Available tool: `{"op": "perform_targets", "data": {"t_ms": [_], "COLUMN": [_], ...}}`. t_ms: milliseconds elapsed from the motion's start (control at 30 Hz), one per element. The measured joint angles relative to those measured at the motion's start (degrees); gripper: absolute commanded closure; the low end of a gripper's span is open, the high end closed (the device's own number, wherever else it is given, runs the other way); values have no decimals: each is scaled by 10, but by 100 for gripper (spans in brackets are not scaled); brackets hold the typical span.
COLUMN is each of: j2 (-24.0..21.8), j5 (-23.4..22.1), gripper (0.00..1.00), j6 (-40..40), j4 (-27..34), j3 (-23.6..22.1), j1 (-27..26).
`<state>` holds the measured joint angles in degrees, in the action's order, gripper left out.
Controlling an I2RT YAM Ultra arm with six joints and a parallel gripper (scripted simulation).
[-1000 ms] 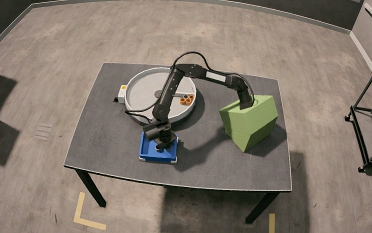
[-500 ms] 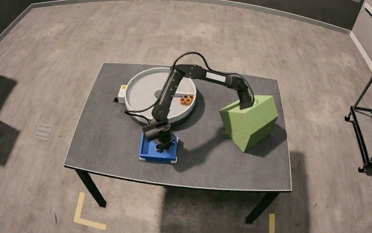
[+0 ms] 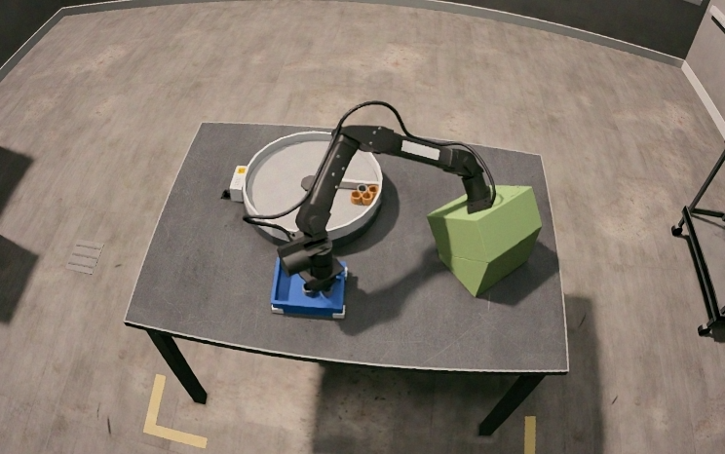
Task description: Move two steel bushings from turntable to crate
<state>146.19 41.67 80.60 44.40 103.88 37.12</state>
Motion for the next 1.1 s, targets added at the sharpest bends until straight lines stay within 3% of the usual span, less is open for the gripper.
{"op": "perform_targets", "data": {"t_ms": [1100], "j2": [-1], "j5": [0], "gripper": [100], "j6": [0], "j4": [-1], "j3": [-6], "j1": [0]}}
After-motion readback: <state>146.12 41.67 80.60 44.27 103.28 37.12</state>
